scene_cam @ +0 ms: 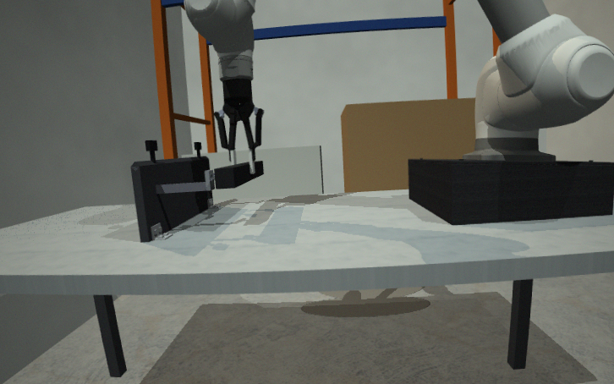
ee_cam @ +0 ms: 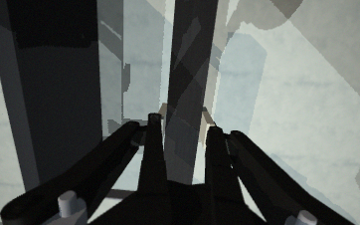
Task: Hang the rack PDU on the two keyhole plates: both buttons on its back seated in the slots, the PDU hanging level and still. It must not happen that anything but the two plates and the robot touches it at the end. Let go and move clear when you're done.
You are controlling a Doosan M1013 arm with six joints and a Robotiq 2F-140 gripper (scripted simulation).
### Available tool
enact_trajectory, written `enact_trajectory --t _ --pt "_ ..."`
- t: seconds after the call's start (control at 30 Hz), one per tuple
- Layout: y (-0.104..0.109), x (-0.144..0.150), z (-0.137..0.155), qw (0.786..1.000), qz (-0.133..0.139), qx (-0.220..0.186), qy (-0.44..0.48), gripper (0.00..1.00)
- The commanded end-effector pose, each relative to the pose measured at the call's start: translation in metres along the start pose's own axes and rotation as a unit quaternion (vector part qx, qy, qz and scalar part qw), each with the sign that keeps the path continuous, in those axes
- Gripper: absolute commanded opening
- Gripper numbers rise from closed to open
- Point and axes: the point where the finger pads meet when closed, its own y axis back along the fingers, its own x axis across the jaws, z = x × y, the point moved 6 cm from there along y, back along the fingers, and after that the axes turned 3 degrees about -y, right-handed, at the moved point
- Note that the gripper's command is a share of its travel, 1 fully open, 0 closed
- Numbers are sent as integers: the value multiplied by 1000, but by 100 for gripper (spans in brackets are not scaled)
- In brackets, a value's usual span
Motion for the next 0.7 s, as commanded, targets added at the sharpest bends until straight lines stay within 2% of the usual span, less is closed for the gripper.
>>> enact_trajectory --t 0.0,0.67 --pt "3 2 -2 1000 -1 -2 -4 0" --pt "3 -8 -2 1000 1 -2 -4 0"
